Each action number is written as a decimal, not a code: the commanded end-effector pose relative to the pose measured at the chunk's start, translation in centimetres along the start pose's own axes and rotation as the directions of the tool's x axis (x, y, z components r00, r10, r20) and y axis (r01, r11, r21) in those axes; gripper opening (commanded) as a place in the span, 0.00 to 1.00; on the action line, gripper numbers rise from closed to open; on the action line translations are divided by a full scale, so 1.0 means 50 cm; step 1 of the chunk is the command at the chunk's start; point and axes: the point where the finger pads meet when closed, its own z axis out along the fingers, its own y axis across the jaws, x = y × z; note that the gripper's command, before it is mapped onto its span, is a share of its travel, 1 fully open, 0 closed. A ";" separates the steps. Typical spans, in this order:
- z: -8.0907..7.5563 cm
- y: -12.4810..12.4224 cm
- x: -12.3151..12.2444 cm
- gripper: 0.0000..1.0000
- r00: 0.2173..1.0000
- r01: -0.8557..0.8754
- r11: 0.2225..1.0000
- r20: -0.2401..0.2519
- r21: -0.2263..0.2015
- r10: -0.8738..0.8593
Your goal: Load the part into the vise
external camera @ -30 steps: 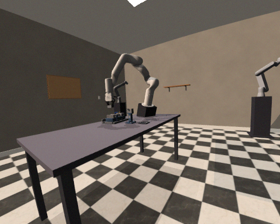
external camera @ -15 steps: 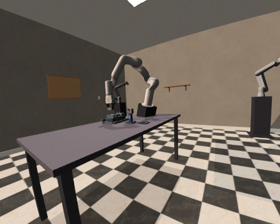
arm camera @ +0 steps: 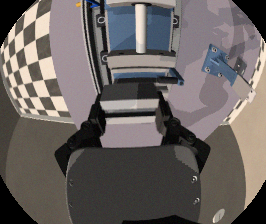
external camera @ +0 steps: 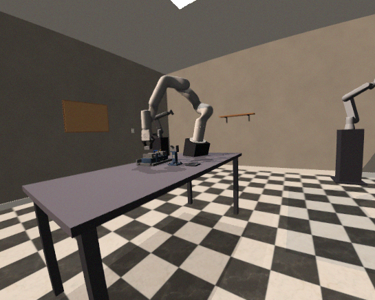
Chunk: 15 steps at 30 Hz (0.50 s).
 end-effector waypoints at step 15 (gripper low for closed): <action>0.013 -0.001 -0.002 0.00 1.000 0.000 1.000 0.002 0.001 0.000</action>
